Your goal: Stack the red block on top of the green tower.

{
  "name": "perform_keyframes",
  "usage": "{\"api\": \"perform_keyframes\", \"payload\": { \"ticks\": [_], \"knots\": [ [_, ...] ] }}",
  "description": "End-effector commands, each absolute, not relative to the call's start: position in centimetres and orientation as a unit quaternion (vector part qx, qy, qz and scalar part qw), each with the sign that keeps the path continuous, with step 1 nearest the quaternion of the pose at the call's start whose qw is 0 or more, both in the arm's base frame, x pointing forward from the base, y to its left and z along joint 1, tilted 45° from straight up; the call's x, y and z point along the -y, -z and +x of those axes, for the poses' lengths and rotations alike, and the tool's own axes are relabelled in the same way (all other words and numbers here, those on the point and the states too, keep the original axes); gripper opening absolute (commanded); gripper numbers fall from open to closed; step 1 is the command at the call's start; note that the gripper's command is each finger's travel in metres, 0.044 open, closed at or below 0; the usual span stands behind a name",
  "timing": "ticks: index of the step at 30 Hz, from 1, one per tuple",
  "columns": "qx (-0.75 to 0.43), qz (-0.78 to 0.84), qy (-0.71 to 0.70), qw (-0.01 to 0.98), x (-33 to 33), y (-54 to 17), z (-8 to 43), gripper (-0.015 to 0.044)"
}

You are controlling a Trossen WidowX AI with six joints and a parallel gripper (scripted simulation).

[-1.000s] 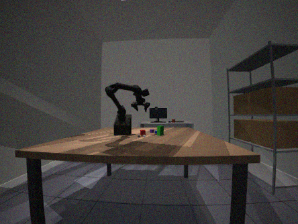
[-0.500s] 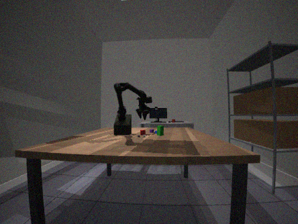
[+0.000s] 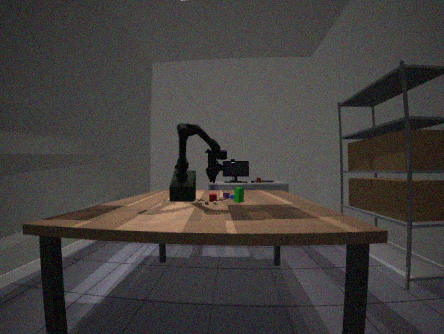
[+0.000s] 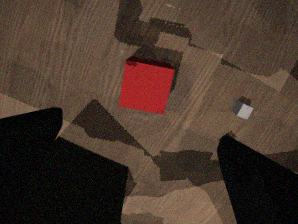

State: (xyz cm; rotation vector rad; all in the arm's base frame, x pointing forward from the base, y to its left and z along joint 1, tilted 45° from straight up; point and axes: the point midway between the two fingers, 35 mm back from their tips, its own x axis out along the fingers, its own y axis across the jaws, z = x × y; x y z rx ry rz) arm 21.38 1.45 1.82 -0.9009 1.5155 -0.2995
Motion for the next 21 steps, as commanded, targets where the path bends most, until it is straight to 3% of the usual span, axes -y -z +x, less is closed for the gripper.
{"api": "perform_keyframes", "payload": {
  "ticks": [1,21],
  "knots": [
    [-0.659,-0.394,0.136,0.626,-1.7,-1.4,21.5,0.0440],
    [-0.659,-0.395,0.137,0.625,2.7,2.7,22.1,0.0440]
  ]
}}
